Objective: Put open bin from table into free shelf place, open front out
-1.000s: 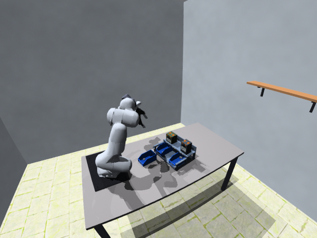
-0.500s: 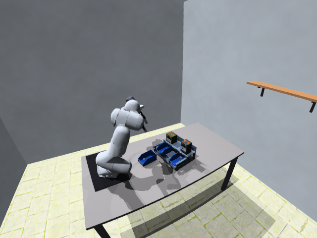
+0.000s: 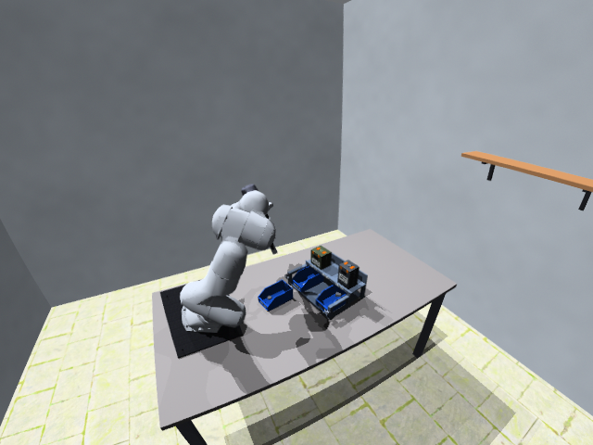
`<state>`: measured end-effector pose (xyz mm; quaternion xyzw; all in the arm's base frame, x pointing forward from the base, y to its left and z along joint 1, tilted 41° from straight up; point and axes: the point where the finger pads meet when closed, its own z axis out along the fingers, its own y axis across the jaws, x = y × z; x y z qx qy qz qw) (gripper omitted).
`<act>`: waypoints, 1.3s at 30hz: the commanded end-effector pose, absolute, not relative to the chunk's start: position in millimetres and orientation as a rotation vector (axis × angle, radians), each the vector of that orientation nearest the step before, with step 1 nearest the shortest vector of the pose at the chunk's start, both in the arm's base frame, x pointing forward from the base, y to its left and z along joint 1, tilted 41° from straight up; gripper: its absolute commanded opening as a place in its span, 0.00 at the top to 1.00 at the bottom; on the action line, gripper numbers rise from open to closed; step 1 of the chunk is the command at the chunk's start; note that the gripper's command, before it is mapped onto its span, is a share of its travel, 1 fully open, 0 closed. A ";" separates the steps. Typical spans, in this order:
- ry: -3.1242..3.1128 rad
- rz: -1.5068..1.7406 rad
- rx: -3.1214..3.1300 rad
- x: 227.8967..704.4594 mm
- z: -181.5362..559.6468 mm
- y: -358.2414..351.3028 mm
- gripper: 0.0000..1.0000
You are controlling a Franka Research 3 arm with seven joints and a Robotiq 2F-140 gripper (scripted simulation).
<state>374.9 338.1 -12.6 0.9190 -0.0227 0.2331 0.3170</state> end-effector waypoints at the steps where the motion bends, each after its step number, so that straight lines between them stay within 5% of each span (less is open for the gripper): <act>1: 0.055 0.535 2.413 372.9 -11.9 330.7 0.00; 39: 0.198 0.332 2.402 357.5 -5.8 277.7 0.00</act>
